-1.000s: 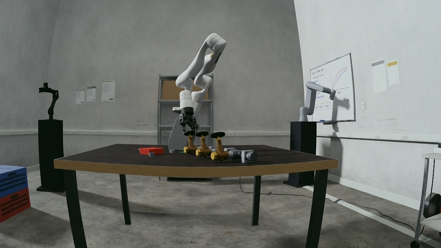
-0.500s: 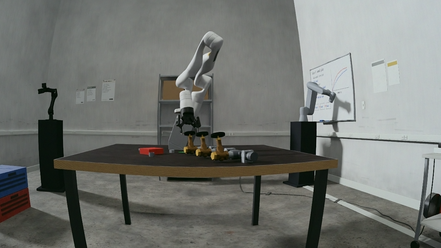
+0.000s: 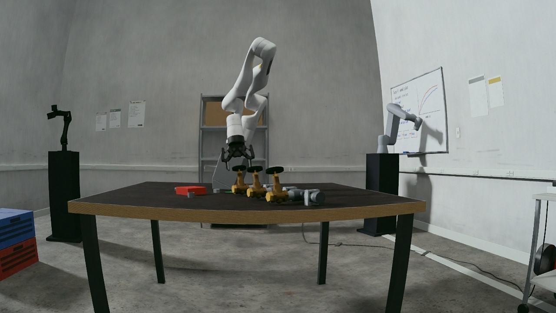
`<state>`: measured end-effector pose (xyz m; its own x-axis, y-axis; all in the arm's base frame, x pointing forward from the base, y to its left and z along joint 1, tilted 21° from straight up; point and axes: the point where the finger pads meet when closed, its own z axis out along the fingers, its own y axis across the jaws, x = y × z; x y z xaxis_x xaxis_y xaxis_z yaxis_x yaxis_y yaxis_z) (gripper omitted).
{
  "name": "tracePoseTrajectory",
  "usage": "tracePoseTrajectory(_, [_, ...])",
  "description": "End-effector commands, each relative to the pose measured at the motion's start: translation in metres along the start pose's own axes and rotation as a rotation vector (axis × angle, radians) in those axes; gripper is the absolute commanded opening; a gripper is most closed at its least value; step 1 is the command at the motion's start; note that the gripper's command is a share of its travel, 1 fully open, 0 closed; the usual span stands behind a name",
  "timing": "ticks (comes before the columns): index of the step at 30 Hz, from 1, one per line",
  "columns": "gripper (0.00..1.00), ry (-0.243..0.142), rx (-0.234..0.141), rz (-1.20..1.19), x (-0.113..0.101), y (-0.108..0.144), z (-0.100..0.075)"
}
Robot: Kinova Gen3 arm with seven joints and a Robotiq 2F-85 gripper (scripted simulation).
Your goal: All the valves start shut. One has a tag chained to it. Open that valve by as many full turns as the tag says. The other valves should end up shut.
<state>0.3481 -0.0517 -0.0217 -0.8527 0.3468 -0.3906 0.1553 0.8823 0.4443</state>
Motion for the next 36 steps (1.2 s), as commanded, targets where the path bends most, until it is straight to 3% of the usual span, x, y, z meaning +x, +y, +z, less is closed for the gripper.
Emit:
tracePoseTrajectory(1, [1.00,0.016,-0.001,0.096,-0.0006,-0.0002,-0.0003])
tracePoseTrajectory(15, [1.00,0.016,0.003,0.657,-0.0005,-0.0002,-0.0003])
tracePoseTrajectory(36, [1.00,0.015,0.008,1.186,-0.0005,-0.0002,-0.0003])
